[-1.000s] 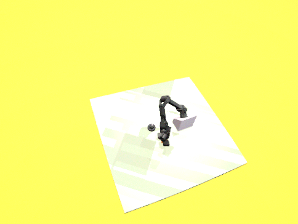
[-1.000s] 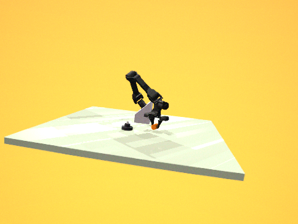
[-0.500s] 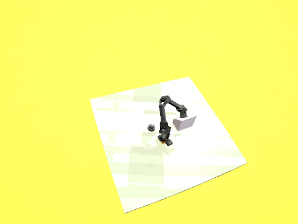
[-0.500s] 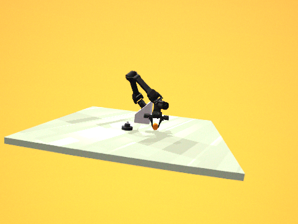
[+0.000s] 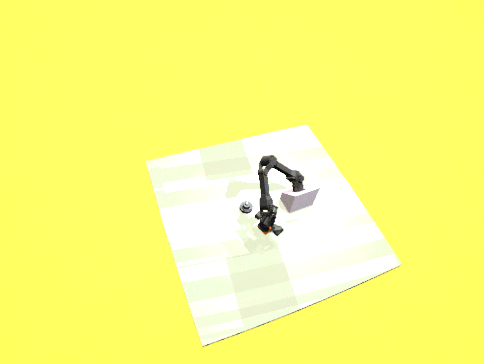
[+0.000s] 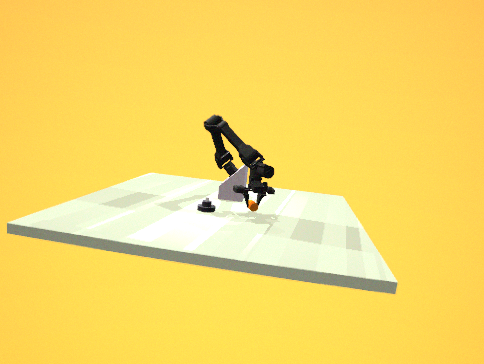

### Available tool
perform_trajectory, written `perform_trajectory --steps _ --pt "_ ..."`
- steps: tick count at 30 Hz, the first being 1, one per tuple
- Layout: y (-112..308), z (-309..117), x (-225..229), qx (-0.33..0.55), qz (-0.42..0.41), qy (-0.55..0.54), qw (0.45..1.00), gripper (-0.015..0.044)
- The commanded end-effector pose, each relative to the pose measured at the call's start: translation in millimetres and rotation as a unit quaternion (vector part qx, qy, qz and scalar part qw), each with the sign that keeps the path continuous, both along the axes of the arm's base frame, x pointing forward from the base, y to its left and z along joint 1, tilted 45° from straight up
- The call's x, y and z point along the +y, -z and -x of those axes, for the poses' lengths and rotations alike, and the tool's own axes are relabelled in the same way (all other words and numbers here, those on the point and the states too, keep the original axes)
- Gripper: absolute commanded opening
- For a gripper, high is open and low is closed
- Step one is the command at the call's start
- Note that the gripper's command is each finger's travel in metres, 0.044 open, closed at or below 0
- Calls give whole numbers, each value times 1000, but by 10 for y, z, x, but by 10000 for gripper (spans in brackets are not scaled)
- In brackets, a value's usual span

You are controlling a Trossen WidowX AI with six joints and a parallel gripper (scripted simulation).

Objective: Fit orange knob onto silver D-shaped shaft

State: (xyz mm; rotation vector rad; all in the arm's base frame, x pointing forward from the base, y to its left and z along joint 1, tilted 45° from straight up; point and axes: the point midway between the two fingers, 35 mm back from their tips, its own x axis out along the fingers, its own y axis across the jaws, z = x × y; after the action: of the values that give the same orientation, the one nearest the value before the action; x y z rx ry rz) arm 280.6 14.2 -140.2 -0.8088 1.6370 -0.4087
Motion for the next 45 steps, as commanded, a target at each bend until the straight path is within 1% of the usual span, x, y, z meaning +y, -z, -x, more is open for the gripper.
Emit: perform_trajectory --steps 1,6,12,14,20,27,41,44,45 --pt "-2 -2 7 39 -5 -40 998 179" --pt "-2 -2 7 98 -9 -100 990 179" --pt "-2 -2 7 108 -10 -110 988 179" --pt "-2 -2 7 124 -11 -126 984 179" --pt "-2 -2 7 195 -17 -199 960 179" --pt "-2 -2 7 273 -23 -279 920 179" --pt "98 6 -93 281 -23 -287 916 179" --pt "82 -1 -86 278 -25 -283 918 258" --pt "82 -1 -86 278 -25 -283 918 260"
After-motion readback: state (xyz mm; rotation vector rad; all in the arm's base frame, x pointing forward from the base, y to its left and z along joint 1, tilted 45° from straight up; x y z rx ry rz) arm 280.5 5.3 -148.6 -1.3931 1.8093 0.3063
